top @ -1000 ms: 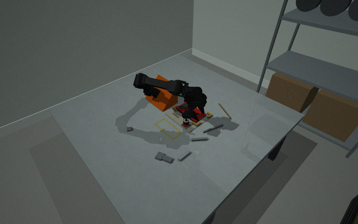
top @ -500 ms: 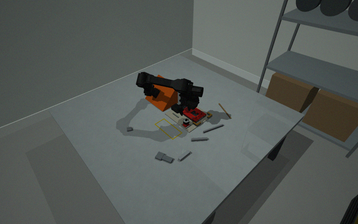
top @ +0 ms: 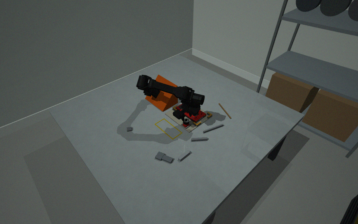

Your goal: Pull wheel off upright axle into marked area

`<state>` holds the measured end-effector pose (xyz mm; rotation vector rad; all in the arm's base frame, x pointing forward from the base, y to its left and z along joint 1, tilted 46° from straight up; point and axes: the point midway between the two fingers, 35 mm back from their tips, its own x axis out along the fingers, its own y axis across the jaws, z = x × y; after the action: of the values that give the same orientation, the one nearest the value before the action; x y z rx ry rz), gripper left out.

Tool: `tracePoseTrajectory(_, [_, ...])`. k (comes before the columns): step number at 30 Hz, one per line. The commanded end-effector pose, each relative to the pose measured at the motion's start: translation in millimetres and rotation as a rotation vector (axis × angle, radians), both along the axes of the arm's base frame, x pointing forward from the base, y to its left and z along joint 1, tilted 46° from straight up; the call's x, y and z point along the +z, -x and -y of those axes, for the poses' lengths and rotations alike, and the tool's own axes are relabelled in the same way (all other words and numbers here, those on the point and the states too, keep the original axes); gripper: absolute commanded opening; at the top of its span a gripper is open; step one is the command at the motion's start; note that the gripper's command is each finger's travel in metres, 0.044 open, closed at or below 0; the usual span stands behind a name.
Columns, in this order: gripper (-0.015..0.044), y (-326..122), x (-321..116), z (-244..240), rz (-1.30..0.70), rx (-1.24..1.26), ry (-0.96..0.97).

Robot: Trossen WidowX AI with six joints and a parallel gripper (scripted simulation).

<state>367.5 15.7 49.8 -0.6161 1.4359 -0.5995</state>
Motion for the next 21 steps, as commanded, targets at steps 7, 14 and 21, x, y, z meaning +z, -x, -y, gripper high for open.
tracePoseTrajectory(7, [0.0247, 1.4, -14.6, 20.0, -0.006, -0.012, 0.005])
tracePoseTrajectory(14, [0.0181, 1.4, -14.6, 20.0, -0.006, -0.012, 0.005])
tracePoseTrajectory(21, [0.0056, 1.4, -14.3, 19.6, -0.006, -0.012, 0.005])
